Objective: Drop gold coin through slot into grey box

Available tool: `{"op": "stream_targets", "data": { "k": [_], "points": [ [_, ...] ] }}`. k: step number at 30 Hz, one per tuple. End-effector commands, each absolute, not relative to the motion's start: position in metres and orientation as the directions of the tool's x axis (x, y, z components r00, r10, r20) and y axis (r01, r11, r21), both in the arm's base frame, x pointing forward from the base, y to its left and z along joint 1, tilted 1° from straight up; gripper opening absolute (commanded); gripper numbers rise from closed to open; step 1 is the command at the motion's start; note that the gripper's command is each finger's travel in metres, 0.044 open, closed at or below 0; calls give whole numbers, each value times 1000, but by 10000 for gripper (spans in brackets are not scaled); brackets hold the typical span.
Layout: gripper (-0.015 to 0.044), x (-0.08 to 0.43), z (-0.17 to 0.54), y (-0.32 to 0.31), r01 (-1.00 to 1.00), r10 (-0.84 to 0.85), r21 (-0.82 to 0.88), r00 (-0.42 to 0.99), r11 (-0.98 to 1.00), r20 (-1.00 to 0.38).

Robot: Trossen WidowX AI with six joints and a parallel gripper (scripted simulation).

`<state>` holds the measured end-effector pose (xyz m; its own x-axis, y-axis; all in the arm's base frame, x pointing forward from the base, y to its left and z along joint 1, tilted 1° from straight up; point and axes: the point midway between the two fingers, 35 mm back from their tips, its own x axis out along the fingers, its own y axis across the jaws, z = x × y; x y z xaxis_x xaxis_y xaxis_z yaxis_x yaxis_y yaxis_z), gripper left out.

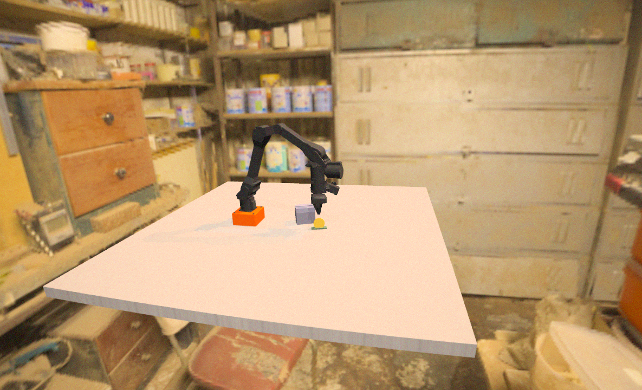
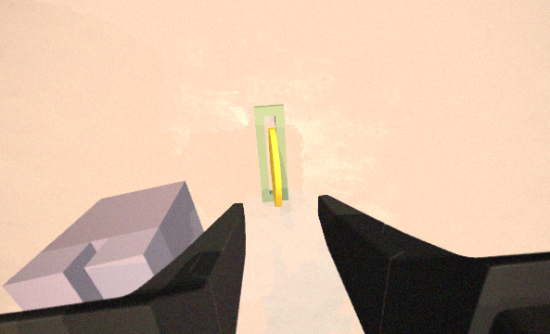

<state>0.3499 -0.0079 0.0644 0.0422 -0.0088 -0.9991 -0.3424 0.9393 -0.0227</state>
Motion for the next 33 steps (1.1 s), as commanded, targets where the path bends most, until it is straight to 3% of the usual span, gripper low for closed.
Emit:
{"op": "stream_targets", "data": {
  "k": [1, 33],
  "points": [
    [161, 350, 56, -8, -346, -6, -21, 44, 938, -999],
    [161, 352, 7, -9, -346, -6, -21, 44, 938, -999]
  ]
}}
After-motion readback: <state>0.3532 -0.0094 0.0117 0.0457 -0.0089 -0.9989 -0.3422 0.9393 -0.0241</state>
